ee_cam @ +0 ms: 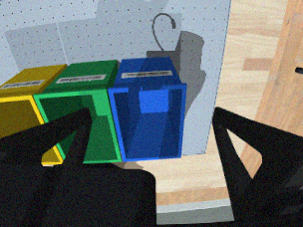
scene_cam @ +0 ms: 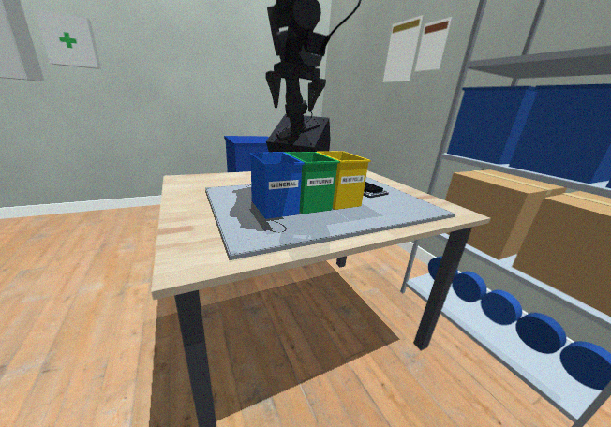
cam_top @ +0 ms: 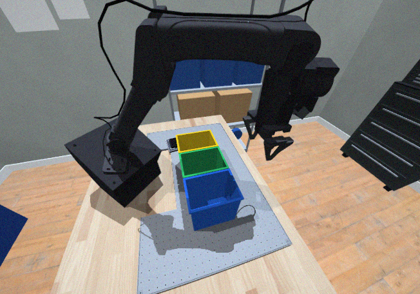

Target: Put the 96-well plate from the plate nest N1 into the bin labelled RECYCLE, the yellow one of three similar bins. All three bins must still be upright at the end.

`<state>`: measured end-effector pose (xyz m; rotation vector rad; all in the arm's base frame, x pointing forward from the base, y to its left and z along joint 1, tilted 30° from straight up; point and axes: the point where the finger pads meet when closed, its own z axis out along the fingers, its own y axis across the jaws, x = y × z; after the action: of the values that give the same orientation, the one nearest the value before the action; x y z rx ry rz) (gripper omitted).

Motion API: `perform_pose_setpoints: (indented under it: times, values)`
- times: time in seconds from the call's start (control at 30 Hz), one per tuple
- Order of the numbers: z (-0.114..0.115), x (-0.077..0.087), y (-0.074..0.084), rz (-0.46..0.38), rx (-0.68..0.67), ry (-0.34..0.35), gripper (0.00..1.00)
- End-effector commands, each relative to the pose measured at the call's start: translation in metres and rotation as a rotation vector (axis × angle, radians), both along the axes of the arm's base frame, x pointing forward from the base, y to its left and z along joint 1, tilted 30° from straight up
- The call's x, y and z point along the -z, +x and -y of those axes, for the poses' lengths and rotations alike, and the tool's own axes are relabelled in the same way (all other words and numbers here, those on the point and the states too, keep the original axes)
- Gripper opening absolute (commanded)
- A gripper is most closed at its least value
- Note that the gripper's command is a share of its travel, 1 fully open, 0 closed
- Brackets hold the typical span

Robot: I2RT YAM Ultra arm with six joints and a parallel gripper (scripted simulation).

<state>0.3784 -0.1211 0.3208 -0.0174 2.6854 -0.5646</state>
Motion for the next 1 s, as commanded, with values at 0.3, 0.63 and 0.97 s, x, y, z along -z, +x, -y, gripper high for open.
perform_pose_setpoints:
  times: [0.3, 0.63, 0.97]
  values:
    - [-0.001, -0.005, -0.001, 0.016, -0.002, -0.004, 1.0]
    - [-0.014, 0.007, 0.008, -0.007, -0.02, 0.034, 1.0]
    - [-0.053, 0.034, 0.026, -0.013, -0.023, 0.039, 1.0]
